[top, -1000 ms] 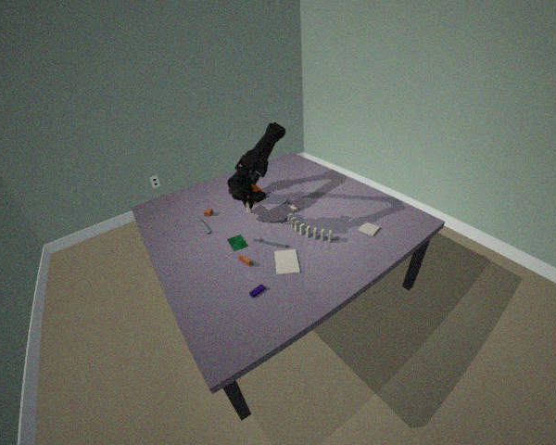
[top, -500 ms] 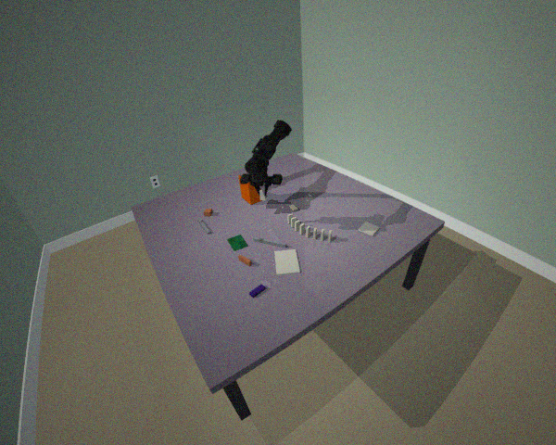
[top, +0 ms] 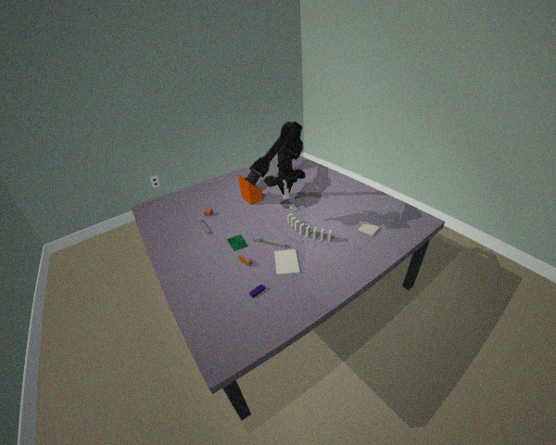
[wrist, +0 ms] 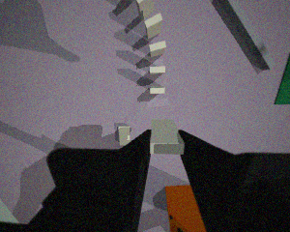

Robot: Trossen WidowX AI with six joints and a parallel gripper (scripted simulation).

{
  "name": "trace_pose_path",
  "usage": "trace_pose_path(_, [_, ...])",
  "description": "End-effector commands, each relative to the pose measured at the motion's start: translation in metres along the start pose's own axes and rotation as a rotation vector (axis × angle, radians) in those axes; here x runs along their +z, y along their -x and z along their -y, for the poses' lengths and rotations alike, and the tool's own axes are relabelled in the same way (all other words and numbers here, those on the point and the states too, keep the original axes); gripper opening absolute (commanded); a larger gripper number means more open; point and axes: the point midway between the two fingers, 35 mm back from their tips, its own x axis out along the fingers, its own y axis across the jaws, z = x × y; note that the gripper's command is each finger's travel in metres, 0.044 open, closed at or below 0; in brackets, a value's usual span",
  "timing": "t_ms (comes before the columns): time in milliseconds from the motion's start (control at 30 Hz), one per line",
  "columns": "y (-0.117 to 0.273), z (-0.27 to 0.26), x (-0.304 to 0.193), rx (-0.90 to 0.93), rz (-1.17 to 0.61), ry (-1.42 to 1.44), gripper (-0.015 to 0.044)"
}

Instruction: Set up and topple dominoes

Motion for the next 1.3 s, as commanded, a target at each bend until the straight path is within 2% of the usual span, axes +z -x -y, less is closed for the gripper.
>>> trace_pose_path(0, [-0.018, -0.002, 0.002, 0.003, -0.004, 0.002, 0.0107])
trace_pose_path(633, [-0.12, -0.005, -0.003, 0.013, -0.005, 0.004, 0.0107])
trace_pose_path(1067, [-0.123, -0.005, -0.004, 0.014, -0.005, 0.004, 0.0107])
trace_pose_path(1267, [-0.123, -0.005, -0.004, 0.014, -0.005, 0.004, 0.0265])
